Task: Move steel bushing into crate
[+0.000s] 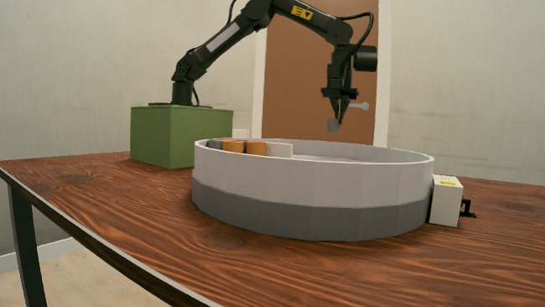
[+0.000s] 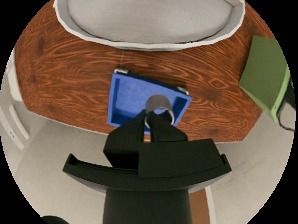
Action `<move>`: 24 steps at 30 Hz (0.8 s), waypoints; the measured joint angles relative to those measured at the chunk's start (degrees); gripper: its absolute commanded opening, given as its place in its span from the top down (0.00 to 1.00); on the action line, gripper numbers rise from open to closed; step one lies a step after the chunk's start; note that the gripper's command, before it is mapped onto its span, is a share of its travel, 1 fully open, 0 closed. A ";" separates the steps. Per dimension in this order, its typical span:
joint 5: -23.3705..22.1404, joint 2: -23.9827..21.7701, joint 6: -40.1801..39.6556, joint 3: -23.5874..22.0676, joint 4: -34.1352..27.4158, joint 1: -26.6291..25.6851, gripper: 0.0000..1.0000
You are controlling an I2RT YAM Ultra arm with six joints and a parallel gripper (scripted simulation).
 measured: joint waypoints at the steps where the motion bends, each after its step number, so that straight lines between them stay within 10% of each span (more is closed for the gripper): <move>1: 0.02 0.76 0.26 1.40 -0.59 0.31 1.00; 24: 0.00 12.57 2.89 23.34 -11.63 5.18 1.00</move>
